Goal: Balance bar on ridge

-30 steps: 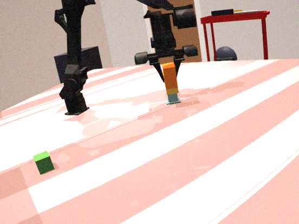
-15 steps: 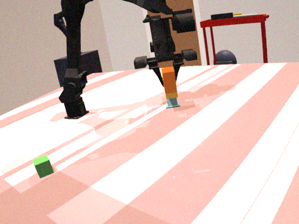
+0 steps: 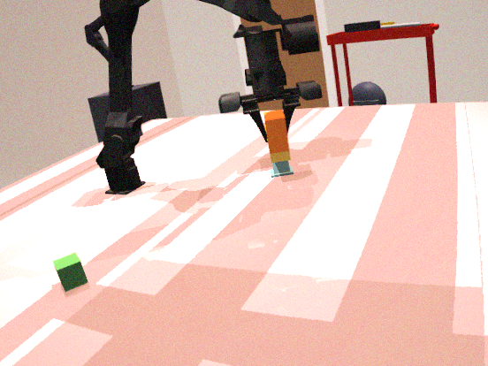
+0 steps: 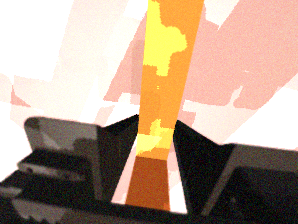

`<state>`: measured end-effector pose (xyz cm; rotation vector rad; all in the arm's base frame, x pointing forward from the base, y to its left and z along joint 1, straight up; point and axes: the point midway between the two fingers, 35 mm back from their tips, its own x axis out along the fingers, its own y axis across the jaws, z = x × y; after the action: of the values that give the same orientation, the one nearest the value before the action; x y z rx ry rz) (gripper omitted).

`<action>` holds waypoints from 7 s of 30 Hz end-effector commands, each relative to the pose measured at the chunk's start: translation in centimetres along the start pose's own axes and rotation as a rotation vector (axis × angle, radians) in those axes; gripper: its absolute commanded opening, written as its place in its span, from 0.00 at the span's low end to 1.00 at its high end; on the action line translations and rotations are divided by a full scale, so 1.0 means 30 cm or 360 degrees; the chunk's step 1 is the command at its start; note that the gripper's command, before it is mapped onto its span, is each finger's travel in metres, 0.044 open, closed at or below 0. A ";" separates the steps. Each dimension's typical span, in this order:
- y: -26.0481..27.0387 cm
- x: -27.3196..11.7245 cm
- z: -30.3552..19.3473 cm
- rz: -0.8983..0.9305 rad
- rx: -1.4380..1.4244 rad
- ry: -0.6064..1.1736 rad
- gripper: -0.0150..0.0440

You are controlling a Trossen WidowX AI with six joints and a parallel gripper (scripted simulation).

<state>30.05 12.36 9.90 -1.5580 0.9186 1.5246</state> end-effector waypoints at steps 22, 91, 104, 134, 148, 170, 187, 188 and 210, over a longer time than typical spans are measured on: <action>-0.001 0.007 -0.001 -0.0003 0.0003 0.0002 0.25; 0.002 0.026 -0.001 -0.0003 0.0003 0.0002 0.25; 0.002 0.030 0.000 -0.0003 0.0003 0.0002 0.25; 0.003 0.037 0.001 -0.0003 0.0003 0.0002 0.25; 0.003 0.030 0.002 -0.0003 0.0003 0.0002 0.25; 0.002 0.029 0.001 -0.0006 -0.0002 0.0001 0.25; 0.002 0.029 0.001 -0.0006 -0.0002 0.0001 0.48; 0.002 0.029 0.001 -0.0006 -0.0002 0.0001 0.52; 0.002 0.029 0.001 -0.0006 -0.0002 0.0001 0.54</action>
<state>30.00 12.39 9.05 -1.5609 0.9140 1.5218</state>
